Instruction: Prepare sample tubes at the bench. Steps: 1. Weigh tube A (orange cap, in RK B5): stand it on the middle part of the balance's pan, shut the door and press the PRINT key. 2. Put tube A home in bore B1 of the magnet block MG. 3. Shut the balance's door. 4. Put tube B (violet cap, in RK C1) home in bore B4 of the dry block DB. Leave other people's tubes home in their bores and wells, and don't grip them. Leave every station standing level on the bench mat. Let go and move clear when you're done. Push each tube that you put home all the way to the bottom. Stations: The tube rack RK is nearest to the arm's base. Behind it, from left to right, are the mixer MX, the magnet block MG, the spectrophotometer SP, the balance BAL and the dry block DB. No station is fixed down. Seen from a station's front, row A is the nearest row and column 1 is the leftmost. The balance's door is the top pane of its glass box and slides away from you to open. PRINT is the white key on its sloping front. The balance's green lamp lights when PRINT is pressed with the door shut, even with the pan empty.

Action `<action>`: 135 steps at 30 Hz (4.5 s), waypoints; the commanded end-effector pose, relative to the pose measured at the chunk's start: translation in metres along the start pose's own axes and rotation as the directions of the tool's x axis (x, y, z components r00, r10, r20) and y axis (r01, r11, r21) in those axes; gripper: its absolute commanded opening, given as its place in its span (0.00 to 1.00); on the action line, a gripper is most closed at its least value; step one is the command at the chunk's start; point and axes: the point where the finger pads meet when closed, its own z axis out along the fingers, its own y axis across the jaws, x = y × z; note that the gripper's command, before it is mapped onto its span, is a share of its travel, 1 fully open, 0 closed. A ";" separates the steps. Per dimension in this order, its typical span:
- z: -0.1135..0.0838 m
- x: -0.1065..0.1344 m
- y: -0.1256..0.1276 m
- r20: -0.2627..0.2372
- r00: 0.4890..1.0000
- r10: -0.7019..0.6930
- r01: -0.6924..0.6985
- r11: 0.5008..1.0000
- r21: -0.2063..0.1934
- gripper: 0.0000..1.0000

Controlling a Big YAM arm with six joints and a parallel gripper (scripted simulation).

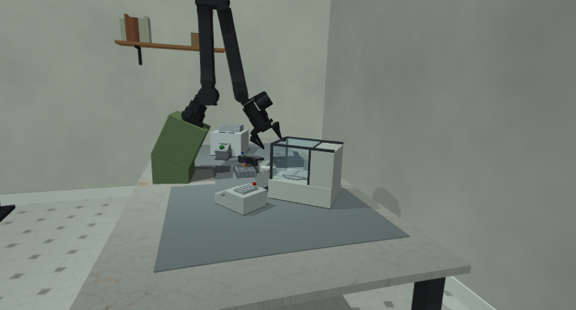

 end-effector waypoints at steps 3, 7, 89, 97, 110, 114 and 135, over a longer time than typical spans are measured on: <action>0.000 -0.001 -0.002 0.002 1.000 0.000 0.000 1.000 0.005 1.00; 0.000 -0.001 -0.002 0.002 1.000 0.000 0.000 1.000 0.005 1.00; -0.084 0.150 -0.165 -0.234 0.970 0.064 -0.172 0.862 -0.476 0.30; -0.082 0.149 -0.168 -0.243 0.967 0.076 -0.185 0.863 -0.470 0.30; -0.082 0.154 -0.165 -0.248 0.965 0.082 -0.194 0.862 -0.469 0.30; -0.082 0.154 -0.165 -0.248 0.965 0.082 -0.194 0.862 -0.469 0.30; -0.082 0.154 -0.165 -0.248 0.965 0.082 -0.194 0.862 -0.469 0.30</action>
